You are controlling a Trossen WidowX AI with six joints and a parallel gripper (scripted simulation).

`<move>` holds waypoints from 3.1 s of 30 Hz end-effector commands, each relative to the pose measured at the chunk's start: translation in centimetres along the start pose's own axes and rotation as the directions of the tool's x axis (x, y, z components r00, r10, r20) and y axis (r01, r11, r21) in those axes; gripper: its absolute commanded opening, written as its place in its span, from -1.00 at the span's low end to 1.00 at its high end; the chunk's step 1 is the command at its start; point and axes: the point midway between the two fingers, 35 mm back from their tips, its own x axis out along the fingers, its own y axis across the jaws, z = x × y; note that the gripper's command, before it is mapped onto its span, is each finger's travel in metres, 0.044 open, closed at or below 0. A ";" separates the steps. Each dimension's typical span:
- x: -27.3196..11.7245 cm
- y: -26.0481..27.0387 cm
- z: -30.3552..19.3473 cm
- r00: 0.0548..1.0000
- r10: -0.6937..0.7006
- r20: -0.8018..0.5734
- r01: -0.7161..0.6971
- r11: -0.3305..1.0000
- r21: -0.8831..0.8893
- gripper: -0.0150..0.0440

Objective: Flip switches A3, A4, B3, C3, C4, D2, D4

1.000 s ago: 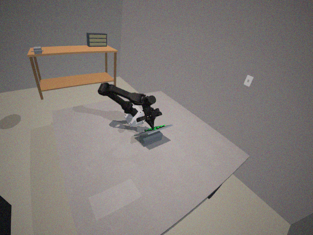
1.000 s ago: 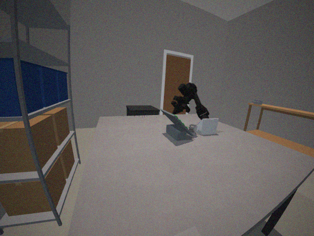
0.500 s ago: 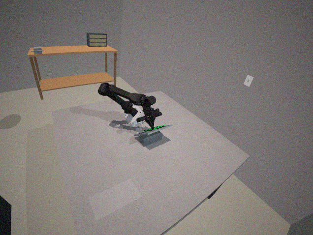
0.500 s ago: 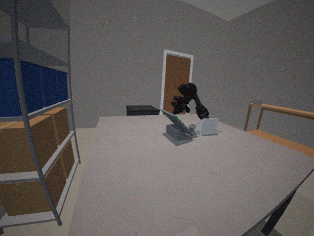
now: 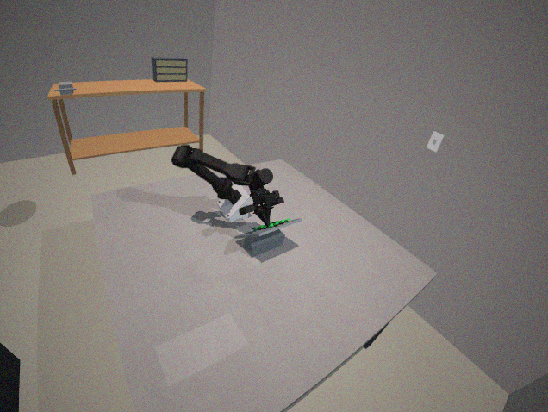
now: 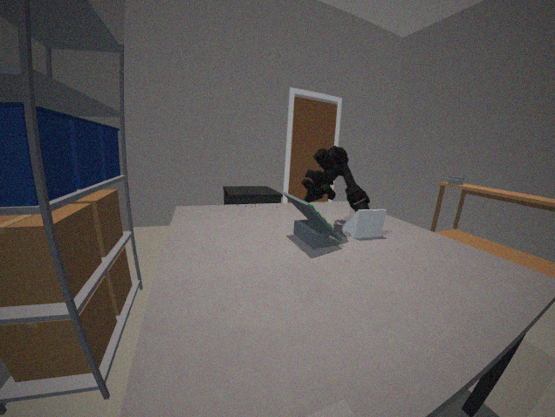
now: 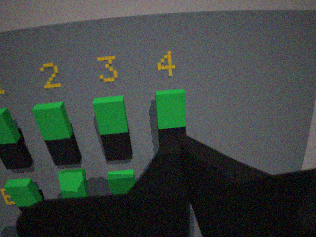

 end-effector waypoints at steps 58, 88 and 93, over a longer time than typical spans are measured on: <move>-0.6 2.9 -2.0 0.999 0.004 -0.052 -0.004 1.000 -0.003 -0.49; -0.5 2.9 -2.0 0.999 0.004 -0.052 -0.004 1.000 -0.003 -0.49; -0.4 2.9 -2.0 0.999 0.004 -0.052 -0.004 1.000 -0.003 -0.49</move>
